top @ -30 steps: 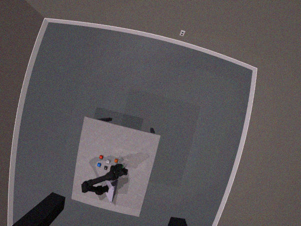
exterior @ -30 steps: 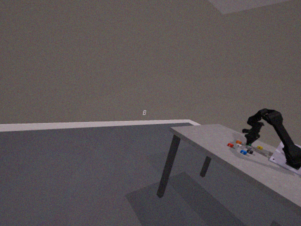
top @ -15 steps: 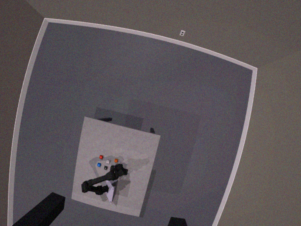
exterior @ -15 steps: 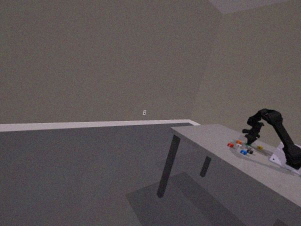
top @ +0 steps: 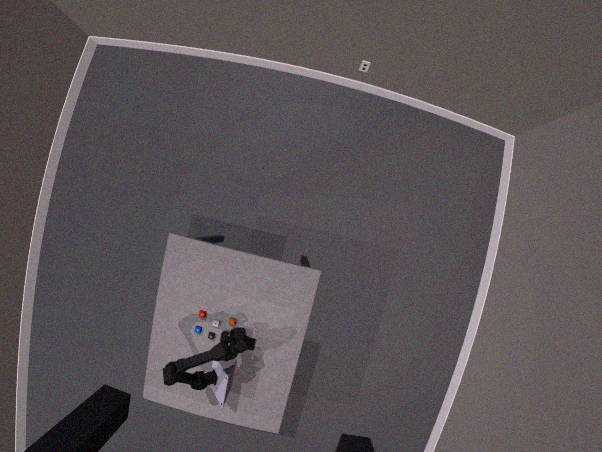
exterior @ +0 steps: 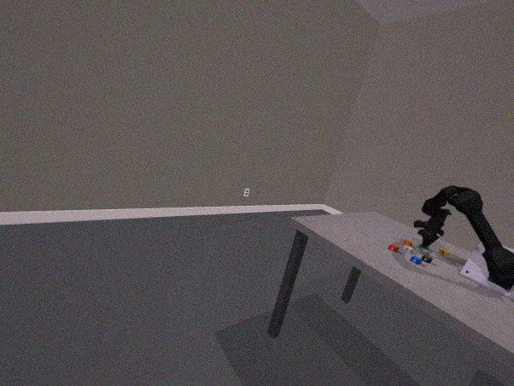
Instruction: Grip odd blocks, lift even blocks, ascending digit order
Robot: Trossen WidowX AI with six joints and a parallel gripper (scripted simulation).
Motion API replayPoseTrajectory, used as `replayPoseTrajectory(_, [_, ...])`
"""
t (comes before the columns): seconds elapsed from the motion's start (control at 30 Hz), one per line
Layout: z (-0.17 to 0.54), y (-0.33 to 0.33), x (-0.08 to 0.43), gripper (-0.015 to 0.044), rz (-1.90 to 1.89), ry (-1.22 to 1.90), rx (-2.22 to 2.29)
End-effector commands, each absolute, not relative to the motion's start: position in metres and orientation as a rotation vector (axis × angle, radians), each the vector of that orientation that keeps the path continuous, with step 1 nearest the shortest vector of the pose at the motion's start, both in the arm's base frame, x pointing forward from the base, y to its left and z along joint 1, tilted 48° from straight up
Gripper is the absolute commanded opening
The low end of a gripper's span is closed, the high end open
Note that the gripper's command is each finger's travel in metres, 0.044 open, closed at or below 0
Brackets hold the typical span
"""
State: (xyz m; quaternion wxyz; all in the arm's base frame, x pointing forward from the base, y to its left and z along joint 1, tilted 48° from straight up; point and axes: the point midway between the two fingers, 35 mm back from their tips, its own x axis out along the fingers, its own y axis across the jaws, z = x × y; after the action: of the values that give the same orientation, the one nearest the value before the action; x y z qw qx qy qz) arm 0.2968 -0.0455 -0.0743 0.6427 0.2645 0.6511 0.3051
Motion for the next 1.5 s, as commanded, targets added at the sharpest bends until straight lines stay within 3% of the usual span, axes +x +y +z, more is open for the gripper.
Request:
replayPoseTrajectory(0.0, [-0.075, -0.044, 0.296, 0.0120, 0.695, 1.486, 0.609])
replayPoseTrajectory(0.3, [-0.075, -0.044, 0.296, 0.0120, 0.695, 1.486, 0.609])
replayPoseTrajectory(0.67, [-0.075, -0.044, 0.296, 0.0400, 0.695, 1.486, 0.609])
replayPoseTrajectory(1.07, [-0.051, -0.071, 0.298, 0.0400, 0.694, 1.486, 0.608])
replayPoseTrajectory(1.4, [0.003, -0.132, 0.300, 0.0138, 0.692, 1.488, 0.606])
replayPoseTrajectory(1.47, [0.003, -0.132, 0.300, 0.0120, 0.692, 1.488, 0.606])
